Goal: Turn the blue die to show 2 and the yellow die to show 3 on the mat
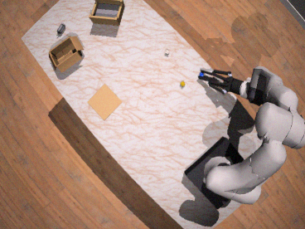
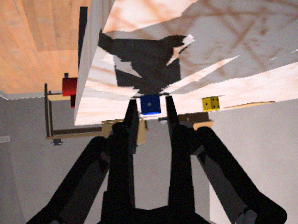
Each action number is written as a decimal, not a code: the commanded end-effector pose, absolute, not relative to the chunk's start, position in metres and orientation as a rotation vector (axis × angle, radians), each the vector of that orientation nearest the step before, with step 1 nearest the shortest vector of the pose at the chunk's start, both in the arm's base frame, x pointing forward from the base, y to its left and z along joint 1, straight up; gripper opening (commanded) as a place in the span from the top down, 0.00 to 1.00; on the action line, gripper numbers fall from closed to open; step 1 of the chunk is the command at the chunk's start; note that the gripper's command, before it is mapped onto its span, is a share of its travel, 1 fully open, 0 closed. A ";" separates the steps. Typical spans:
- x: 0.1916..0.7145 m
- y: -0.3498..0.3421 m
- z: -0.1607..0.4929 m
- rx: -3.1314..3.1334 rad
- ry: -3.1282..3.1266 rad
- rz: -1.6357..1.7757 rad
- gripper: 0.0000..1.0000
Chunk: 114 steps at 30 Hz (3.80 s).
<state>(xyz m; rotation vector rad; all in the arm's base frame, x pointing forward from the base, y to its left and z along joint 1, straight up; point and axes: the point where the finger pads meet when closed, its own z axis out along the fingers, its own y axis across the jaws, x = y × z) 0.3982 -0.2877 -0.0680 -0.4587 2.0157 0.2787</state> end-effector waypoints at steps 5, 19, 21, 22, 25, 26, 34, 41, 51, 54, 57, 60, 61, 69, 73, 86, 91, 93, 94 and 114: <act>0.398 -0.289 -0.069 -0.461 2.017 0.273 0.71; 0.398 -0.289 -0.069 -0.461 2.017 0.273 0.71; 0.398 -0.289 -0.069 -0.461 2.017 0.273 0.71; 0.398 -0.289 -0.069 -0.461 2.017 0.273 0.71; 0.398 -0.289 -0.069 -0.461 2.017 0.273 0.71; 0.398 -0.289 -0.069 -0.461 2.017 0.273 0.71; 0.397 -0.290 -0.068 -0.461 2.017 0.273 0.71; 0.387 -0.294 -0.063 -0.461 2.017 0.273 0.71; 0.361 -0.307 -0.047 -0.461 2.017 0.273 0.71; 0.359 -0.308 -0.046 -0.461 2.017 0.273 0.71; 0.359 -0.308 -0.046 -0.461 2.017 0.273 0.71; 0.359 -0.308 -0.045 -0.461 2.017 0.273 0.71; 0.359 -0.308 -0.045 -0.461 2.017 0.273 0.71; 0.359 -0.308 -0.020 -0.461 2.017 0.273 0.71; 0.359 -0.308 -0.011 -0.461 2.017 0.273 0.71; 0.359 -0.308 0.014 -0.462 2.021 0.273 0.71; 0.362 -0.307 0.016 -0.472 2.066 0.262 0.71; 0.365 -0.306 0.019 -0.484 2.132 0.240 0.71; 0.369 -0.304 0.021 -0.495 2.182 0.230 0.71; 0.389 -0.293 0.036 -0.578 2.537 0.159 0.71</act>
